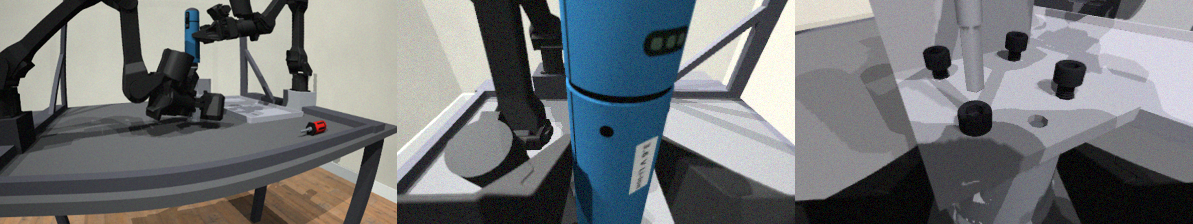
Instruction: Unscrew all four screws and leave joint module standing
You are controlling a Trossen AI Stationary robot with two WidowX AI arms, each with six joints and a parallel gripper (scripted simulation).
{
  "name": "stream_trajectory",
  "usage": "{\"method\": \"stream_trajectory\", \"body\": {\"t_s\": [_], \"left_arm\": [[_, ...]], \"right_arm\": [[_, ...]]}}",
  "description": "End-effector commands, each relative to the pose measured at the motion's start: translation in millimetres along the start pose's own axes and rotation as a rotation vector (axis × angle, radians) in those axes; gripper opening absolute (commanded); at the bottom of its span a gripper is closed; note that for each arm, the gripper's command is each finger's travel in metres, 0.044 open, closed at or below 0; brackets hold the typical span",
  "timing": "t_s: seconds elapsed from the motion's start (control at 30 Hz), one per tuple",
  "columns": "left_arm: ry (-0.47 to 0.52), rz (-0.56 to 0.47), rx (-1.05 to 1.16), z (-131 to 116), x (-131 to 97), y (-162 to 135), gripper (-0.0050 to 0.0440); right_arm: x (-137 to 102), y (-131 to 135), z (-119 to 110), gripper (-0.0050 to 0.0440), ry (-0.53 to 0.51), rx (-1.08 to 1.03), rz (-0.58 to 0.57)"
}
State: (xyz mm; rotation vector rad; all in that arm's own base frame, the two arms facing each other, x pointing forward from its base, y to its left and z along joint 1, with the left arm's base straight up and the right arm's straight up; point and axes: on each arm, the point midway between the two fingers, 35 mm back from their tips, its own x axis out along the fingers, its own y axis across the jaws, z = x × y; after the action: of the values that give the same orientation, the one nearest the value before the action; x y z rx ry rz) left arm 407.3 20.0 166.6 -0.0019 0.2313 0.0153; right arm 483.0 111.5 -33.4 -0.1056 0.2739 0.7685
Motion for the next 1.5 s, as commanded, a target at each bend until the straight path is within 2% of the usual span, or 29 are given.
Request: {"method": "stream_trajectory", "body": {"t_s": [0.0,0.13,0.23,0.6,1.07,1.13,1.23,1.3,1.37,1.43,1.47], "left_arm": [[-0.055,0.007,0.009,16.1,2.2,4.7,0.0161],[-0.064,0.009,0.009,16.9,0.3,3.1,0.0161],[-0.046,0.008,0.005,6.0,1.6,1.2,0.0161],[-0.042,0.006,0.004,-7.2,3.3,-0.8,0.0161],[-0.055,0.002,-0.015,-12.9,3.0,-1.0,0.0161],[-0.071,0.001,-0.018,0.5,4.5,-1.0,0.0161],[-0.065,0.001,-0.019,-0.5,4.9,-1.3,0.0161],[-0.033,-0.001,-0.020,-16.1,3.5,-0.8,0.0161],[-0.047,0.004,-0.011,-2.7,5.4,0.3,0.0161],[-0.020,0.005,-0.009,-13.6,5.7,0.9,0.0161],[-0.025,0.005,-0.007,-9.5,4.5,0.8,0.0161]], "right_arm": [[-0.2,-4.1,15.7,0.0241,-0.028,-0.023,-0.007],[-0.2,-4.1,15.7,0.0241,-0.028,-0.023,-0.007],[-0.2,-4.1,15.7,0.0241,-0.028,-0.023,-0.007],[-0.2,-4.1,15.7,0.0241,-0.028,-0.023,-0.007],[-0.2,-4.1,15.7,0.0241,-0.028,-0.023,-0.007],[-0.2,-4.1,15.7,0.0241,-0.028,-0.023,-0.007],[-0.2,-4.1,15.7,0.0241,-0.028,-0.023,-0.007],[-0.2,-4.1,15.7,0.0241,-0.028,-0.023,-0.007],[-0.2,-4.1,15.7,0.0241,-0.028,-0.023,-0.007],[-0.2,-4.1,15.7,0.0241,-0.028,-0.023,-0.007],[-0.2,-4.1,15.7,0.0241,-0.028,-0.023,-0.007]]}}
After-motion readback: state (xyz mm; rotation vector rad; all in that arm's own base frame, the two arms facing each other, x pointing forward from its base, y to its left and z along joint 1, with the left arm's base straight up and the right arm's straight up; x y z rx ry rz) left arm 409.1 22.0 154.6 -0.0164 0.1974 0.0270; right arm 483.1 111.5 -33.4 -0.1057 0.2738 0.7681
